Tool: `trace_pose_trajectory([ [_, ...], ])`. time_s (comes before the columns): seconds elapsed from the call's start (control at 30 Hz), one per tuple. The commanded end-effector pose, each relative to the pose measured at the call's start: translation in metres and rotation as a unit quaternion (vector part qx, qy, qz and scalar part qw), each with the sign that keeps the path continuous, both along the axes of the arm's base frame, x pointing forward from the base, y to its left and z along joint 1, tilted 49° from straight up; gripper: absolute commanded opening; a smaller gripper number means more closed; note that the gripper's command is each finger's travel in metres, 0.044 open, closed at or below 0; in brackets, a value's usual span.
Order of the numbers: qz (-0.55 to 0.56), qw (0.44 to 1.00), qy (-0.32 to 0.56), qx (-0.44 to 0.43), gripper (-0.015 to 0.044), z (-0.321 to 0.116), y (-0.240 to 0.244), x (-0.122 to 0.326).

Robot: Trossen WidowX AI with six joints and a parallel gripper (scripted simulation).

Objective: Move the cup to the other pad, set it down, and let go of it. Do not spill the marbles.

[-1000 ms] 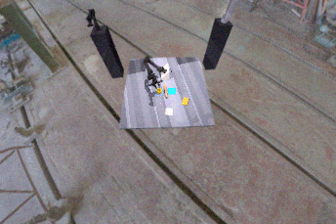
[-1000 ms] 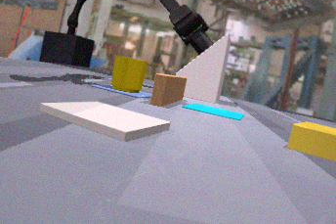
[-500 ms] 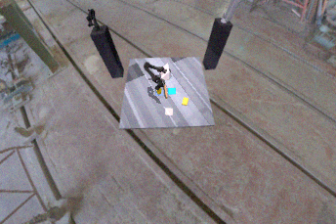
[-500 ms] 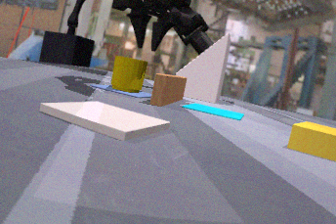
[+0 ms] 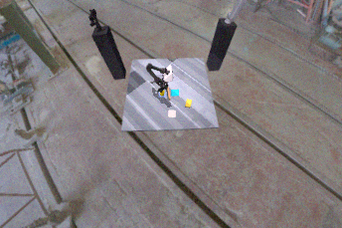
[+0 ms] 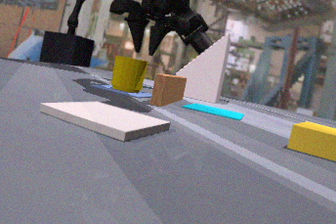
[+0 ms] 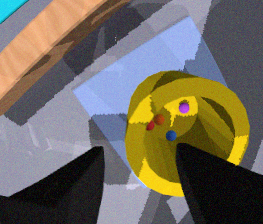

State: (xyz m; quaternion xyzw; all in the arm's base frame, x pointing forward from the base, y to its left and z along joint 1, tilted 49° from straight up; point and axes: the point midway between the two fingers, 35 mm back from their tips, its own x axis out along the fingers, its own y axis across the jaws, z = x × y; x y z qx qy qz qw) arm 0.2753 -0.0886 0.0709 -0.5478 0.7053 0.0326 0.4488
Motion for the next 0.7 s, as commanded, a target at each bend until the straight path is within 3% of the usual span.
trace_pose_trajectory([
  [0.0, 0.001, 1.000, 0.008, -0.003, 0.0167, -0.006, -0.005, -0.001],
  [0.67, 0.001, 1.000, 0.008, -0.004, 0.0167, -0.027, -0.030, -0.002],
])
